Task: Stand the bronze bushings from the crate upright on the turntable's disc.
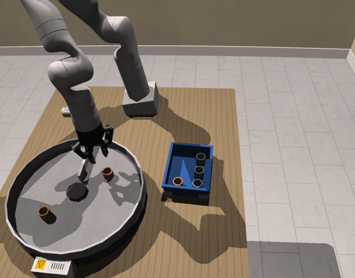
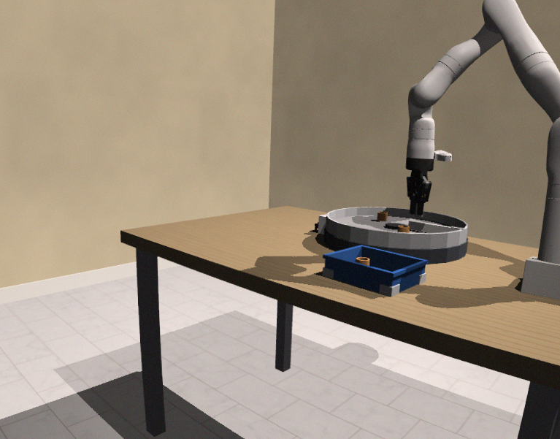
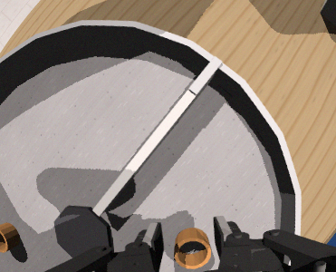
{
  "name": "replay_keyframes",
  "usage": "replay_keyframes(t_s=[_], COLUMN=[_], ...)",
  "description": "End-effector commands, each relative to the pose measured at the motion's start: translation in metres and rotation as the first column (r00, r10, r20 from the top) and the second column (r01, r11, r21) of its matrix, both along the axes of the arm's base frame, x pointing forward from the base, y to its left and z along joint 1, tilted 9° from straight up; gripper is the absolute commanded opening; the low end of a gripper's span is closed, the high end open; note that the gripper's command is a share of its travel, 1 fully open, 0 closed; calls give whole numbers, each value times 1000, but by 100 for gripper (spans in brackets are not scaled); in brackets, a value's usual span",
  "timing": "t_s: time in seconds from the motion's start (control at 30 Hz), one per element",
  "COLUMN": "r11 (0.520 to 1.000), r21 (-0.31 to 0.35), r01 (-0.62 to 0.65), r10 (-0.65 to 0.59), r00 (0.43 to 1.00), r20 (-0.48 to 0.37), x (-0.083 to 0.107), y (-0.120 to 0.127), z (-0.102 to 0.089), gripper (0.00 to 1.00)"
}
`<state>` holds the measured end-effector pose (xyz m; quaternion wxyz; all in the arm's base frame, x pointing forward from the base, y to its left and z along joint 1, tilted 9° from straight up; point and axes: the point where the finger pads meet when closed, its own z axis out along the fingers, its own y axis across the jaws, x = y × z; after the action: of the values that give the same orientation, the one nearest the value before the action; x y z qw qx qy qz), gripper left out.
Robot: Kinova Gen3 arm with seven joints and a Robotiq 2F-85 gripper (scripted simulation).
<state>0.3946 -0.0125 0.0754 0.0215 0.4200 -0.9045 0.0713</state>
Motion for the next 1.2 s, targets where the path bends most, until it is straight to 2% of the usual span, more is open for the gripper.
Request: replay_keyframes(t_s=[0.0, 0.1, 0.2, 0.53, 0.6, 0.67, 0.97, 1.03, 1.17], r11=[1000, 1000, 1000, 1000, 1000, 1000, 1000, 1000, 1000], r21=[0, 0, 0, 0, 0, 0, 0, 0, 0], r01=[0, 0, 0, 0, 0, 0, 0, 0, 0], r10=[0, 0, 0, 0, 0, 0, 0, 0, 0], r00=[1000, 1000, 1000, 1000, 1000, 1000, 1000, 1000, 1000], r20=[2, 2, 2, 2, 2, 2, 2, 2, 2], x=[0, 1, 1, -3, -3, -4, -6, -7, -7], y=[0, 3, 17, 116, 116, 147, 228, 238, 240], z=[1, 0, -2, -16, -16, -21, -32, -34, -34], gripper=[39, 39, 39, 39, 39, 39, 39, 39, 39])
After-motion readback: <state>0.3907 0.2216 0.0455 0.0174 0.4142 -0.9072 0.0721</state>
